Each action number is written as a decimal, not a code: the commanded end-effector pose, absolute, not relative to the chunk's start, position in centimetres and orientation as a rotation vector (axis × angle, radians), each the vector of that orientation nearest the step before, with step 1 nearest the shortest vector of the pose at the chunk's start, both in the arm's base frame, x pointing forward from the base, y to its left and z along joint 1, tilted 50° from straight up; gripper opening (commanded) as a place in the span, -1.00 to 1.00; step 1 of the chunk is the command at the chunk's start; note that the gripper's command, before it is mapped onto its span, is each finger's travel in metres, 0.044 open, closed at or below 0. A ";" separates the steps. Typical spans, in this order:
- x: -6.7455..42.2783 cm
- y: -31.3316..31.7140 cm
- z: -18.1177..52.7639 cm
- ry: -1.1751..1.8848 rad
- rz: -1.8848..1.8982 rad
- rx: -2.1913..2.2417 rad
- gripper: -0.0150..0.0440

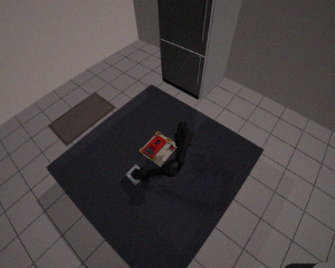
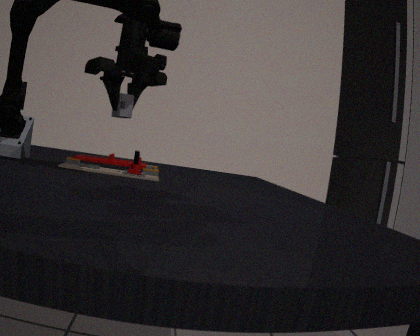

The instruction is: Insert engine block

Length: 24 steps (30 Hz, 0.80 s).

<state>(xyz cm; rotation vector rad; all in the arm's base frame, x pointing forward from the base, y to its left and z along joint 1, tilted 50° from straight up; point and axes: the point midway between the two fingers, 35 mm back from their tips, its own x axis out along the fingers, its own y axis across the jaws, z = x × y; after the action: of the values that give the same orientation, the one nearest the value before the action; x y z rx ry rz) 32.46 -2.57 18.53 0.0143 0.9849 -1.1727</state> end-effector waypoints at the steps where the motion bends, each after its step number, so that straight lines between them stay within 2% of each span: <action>1: 32.5 -2.7 18.5 1.008 -1.166 -0.001 -0.49; 24: 32.5 -3.4 17.9 1.415 -0.723 -0.608 -0.49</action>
<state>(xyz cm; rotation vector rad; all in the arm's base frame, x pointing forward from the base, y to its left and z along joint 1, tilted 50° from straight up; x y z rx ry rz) 32.58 -3.41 18.06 -0.5325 1.3647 -0.7905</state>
